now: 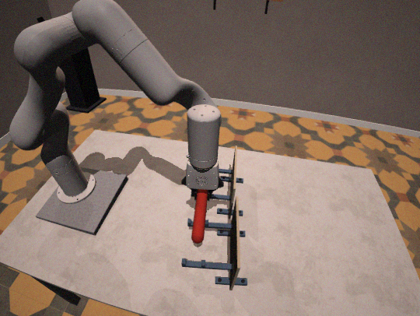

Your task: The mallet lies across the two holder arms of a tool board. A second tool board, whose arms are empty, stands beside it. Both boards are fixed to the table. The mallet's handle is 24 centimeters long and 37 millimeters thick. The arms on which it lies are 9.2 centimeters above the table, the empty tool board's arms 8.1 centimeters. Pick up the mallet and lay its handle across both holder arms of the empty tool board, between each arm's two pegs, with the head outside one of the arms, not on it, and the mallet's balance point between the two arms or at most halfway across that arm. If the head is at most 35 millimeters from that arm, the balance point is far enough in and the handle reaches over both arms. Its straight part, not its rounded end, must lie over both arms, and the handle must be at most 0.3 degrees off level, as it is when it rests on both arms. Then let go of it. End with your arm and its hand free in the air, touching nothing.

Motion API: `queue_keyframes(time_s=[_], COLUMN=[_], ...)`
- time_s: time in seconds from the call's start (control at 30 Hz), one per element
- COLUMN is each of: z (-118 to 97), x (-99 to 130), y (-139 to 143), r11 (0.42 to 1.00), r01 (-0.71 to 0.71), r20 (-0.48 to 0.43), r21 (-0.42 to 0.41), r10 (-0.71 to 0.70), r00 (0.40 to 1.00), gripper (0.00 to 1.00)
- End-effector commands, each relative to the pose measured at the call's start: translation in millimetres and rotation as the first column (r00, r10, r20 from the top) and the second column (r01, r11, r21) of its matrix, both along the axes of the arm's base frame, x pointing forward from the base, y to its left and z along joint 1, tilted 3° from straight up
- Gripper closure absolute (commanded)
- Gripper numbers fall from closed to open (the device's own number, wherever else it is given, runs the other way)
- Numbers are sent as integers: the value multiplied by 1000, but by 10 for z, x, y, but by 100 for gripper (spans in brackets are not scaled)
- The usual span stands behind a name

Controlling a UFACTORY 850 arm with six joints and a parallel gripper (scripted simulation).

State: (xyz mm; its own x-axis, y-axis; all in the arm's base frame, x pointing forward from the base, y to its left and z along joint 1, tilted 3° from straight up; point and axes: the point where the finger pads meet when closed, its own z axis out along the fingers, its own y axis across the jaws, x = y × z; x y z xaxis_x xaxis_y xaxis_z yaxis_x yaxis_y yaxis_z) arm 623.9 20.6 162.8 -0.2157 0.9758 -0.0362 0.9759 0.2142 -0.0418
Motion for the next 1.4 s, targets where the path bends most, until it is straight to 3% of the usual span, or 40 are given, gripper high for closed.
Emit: queue_keyframes(time_s=[0.0, 0.37, 0.43, 0.47, 0.8, 1.27, 1.37], z=[-13, -72, -72, -88, -138, -142, -262], x=[-26, -214, -214, -283, -557, -564, -569], y=[418, 1252, 1252, 1469, 2140, 2158, 2152], r11=[1000, 1000, 1000, 1000, 1000, 999, 999], r01=[0, 0, 0, 0, 1, 51, 51], r20=[3, 3, 3, 3, 3, 5, 5], r21=[-2, -2, -2, -2, -4, -4, -4], r10=[0, 0, 0, 0, -1, -51, -51], r00=[1000, 1000, 1000, 1000, 1000, 999, 999], gripper=[100, 100, 100, 100, 100, 100, 100])
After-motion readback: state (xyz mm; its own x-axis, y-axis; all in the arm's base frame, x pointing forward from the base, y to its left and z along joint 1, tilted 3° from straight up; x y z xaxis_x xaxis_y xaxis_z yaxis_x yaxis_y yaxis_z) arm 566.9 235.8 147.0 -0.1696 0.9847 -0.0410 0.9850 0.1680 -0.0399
